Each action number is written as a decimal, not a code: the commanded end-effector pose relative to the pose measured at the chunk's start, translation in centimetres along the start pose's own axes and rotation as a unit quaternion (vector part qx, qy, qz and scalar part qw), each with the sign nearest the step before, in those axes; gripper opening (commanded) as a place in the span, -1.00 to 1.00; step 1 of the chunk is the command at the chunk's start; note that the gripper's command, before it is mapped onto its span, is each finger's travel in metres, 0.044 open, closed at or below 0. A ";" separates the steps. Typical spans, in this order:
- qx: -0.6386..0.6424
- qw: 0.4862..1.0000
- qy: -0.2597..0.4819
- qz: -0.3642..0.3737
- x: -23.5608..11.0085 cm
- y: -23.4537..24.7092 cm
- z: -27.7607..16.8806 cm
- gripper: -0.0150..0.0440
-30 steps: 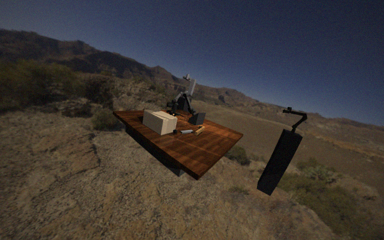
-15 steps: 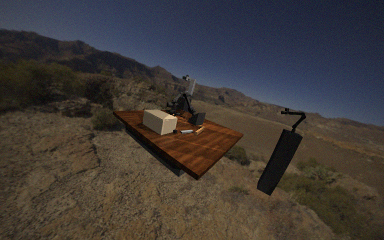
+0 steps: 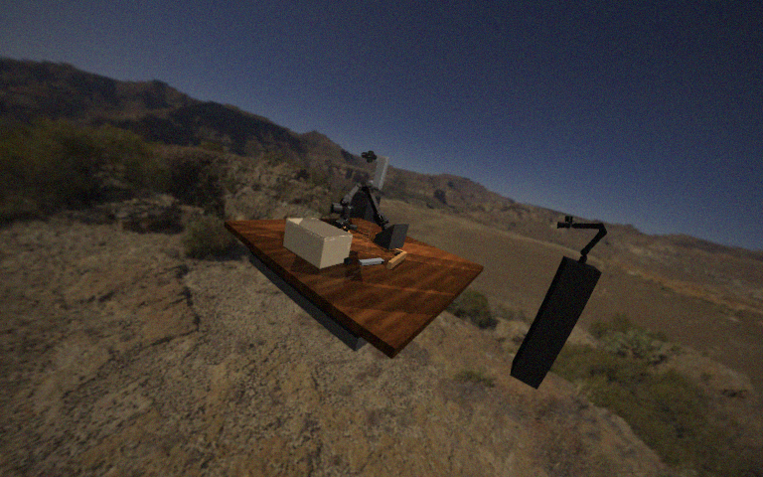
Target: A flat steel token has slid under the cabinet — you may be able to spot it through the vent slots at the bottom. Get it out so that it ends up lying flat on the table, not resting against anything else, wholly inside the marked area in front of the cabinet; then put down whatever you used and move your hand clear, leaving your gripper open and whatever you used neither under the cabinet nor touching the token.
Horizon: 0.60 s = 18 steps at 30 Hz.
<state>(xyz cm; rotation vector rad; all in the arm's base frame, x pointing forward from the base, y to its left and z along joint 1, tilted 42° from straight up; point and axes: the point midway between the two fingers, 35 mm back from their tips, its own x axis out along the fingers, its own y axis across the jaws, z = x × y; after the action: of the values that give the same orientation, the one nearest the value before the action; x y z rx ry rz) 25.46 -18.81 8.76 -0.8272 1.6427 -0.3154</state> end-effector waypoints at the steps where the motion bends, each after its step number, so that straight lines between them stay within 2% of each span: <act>1: 0.002 1.000 0.001 -0.001 0.0 -0.1 0.7 -0.49; 18: 0.004 1.000 0.001 -0.001 0.0 -0.1 2.8 -0.49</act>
<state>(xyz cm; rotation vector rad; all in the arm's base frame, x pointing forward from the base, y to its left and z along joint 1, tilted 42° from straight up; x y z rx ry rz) 27.56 -18.30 8.24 -0.8218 1.6419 -0.3200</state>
